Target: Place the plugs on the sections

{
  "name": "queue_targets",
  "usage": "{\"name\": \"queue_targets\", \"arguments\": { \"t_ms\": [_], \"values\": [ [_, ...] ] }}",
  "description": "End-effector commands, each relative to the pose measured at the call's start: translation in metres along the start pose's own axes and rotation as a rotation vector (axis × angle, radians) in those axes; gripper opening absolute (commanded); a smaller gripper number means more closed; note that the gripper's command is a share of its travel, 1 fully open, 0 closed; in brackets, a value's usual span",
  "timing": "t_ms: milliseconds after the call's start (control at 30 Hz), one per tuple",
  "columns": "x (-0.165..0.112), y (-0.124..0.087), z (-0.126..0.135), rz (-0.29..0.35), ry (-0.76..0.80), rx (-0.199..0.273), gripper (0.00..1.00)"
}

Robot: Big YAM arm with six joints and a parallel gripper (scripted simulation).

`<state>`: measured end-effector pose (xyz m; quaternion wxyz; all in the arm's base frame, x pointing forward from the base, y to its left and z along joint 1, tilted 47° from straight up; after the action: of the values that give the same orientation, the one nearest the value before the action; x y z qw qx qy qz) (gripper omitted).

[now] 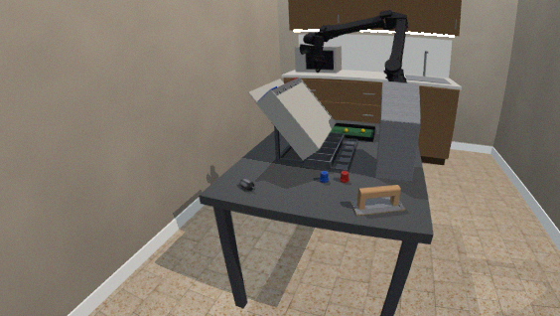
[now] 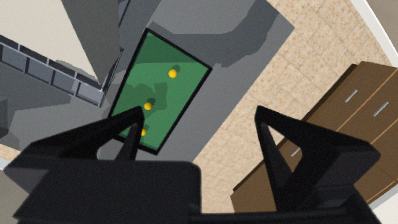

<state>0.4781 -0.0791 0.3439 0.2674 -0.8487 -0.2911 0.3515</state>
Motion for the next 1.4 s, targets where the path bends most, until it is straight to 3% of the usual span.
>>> {"name": "queue_targets", "arguments": {
  "t_ms": [0,133,200,333,367,467,500,567,600,633,700,767,833,1033,1267,1333,1367],
  "values": [
    [0.008,-0.032,0.001,-0.073,0.214,-0.081,1.00],
    [0.011,-0.046,0.011,-0.143,0.351,-0.105,1.00],
    [0.011,-0.046,0.011,-0.143,0.351,-0.105,1.00],
    [0.015,-0.065,0.025,-0.249,0.538,-0.123,1.00],
    [0.015,-0.065,0.025,-0.243,0.539,-0.126,1.00],
    [0.018,-0.079,0.036,-0.335,0.679,-0.125,1.00],
    [0.017,-0.079,0.036,-0.330,0.680,-0.129,1.00],
    [0.019,-0.088,0.045,-0.396,0.773,-0.120,1.00],
    [0.019,-0.088,0.044,-0.391,0.774,-0.124,1.00],
    [0.019,-0.092,0.049,-0.424,0.821,-0.118,1.00],
    [0.039,-0.097,0.073,-0.439,0.764,-0.104,1.00],
    [0.039,-0.097,0.073,-0.439,0.764,-0.104,1.00],
    [0.066,-0.094,0.102,-0.439,0.688,-0.078,1.00],
    [0.104,-0.108,0.184,-0.481,0.508,-0.057,1.00],
    [0.120,-0.121,0.276,-0.533,0.312,-0.066,1.00],
    [0.120,-0.121,0.276,-0.533,0.312,-0.066,1.00],
    [0.121,-0.121,0.289,-0.537,0.283,-0.068,1.00]
  ]
}}
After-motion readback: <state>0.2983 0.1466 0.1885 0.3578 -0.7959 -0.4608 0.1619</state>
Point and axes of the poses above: the point where the finger pads meet when closed, its own y axis out along the fingers, its own z axis across the jaws, x = y × z, the point moved 7 cm from there along -y, back along the fingers, and after that the axes turned 14 degrees about -y, right-handed, at the moved point
